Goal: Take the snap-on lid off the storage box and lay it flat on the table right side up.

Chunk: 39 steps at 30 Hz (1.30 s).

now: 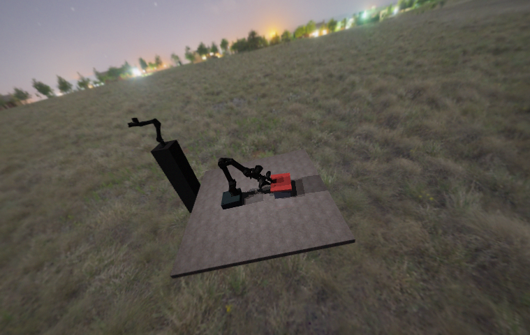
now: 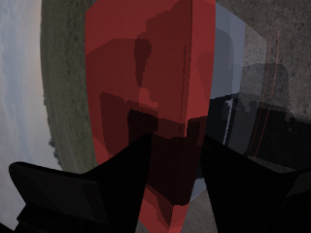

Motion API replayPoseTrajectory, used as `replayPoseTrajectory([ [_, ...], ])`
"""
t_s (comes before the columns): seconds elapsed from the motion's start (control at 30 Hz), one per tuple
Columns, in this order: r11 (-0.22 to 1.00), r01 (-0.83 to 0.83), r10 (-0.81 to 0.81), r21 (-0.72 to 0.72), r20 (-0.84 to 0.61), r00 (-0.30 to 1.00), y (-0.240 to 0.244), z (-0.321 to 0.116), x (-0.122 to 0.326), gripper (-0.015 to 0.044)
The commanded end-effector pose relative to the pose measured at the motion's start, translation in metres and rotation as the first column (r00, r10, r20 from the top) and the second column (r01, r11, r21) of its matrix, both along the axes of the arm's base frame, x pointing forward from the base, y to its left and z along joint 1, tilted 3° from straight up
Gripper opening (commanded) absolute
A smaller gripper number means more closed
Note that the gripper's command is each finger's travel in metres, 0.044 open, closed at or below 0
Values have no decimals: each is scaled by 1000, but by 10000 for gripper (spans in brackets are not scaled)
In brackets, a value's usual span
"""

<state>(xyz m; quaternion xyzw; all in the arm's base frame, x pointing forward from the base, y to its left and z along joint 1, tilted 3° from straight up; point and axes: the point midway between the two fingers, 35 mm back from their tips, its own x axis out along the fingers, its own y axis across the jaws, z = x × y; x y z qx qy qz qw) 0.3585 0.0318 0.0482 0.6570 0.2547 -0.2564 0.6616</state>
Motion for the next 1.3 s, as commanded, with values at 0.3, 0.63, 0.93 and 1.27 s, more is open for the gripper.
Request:
replayPoseTrajectory([
  [0.3,1000,0,0,1,5,1000,0,5,0,0],
  [0.63,1000,0,0,1,5,1000,0,7,0,0],
  [0.93,1000,0,0,1,5,1000,0,9,0,0],
  [1.27,1000,0,0,1,6,1000,0,9,1,0],
])
